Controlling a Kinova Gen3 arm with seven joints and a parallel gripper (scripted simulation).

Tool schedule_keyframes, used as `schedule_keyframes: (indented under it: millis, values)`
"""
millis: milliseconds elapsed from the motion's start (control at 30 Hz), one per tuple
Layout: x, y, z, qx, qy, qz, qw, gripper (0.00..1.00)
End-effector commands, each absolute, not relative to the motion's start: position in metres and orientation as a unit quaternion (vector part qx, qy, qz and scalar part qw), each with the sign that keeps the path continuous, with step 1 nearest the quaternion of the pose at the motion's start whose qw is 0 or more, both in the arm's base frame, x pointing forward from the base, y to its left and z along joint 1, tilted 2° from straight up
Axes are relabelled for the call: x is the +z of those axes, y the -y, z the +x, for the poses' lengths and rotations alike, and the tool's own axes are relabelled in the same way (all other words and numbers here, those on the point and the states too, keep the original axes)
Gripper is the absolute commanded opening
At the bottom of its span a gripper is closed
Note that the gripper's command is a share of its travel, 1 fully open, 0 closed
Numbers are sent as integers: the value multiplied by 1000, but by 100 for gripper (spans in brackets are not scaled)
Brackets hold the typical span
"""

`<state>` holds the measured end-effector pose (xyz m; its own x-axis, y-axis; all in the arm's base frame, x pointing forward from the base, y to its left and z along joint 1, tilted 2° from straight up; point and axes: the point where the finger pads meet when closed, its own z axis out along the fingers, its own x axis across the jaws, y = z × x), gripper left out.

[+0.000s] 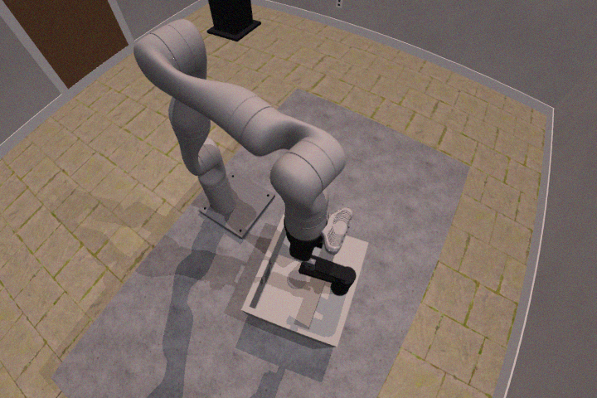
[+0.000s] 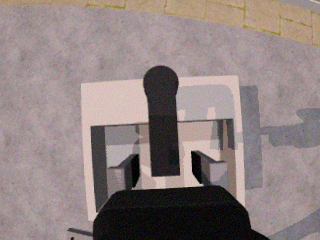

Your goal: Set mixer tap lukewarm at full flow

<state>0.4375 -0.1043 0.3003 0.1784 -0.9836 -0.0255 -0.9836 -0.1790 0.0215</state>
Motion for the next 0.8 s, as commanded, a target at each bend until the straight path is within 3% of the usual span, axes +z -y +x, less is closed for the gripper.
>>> schedule_keyframes:
  millis: [0, 767]
  values:
    - [296, 104, 436, -18, 641, 768, 1, 100]
    - [272, 104, 436, -18, 641, 768, 1, 100]
